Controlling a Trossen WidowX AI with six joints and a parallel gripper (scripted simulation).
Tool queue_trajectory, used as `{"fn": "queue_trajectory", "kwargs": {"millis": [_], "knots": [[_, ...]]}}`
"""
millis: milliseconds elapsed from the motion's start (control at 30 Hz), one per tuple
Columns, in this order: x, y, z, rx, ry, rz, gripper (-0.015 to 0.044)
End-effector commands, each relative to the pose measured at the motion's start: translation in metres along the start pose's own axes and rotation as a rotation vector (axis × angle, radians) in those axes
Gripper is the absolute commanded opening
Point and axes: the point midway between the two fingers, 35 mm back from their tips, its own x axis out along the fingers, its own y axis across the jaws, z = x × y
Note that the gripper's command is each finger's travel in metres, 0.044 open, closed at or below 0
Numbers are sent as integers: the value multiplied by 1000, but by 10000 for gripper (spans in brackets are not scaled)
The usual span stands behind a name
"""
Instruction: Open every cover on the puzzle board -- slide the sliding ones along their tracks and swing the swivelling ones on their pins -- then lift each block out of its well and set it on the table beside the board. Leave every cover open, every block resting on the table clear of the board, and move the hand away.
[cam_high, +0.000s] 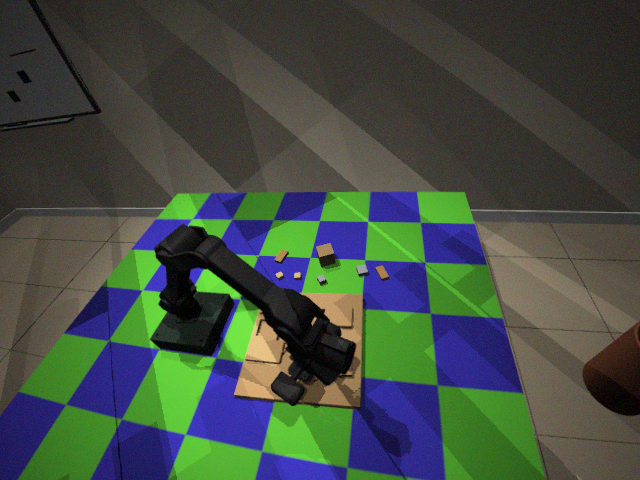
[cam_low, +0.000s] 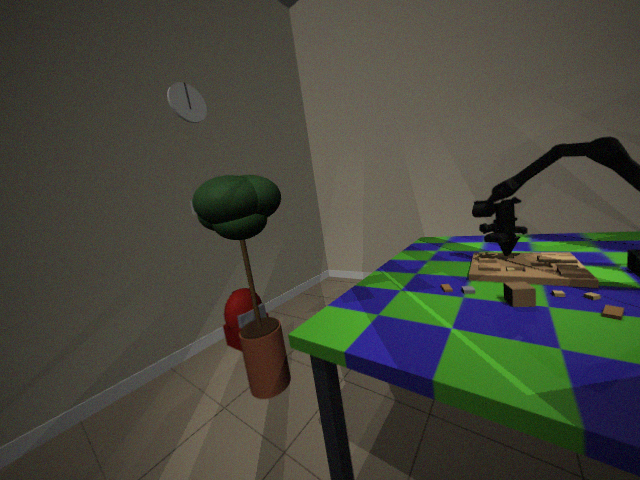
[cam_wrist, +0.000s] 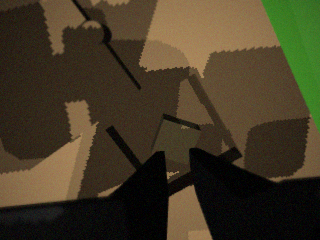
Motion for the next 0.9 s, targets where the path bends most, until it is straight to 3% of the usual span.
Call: {"fn": "queue_trajectory", "kwargs": {"millis": [0,433,867], "knots": [[-11,0,3,68,-10,1,131],[-55,-1,4,424,-17,3,144],[-38,-1,5,429,-17,4,144]]}}
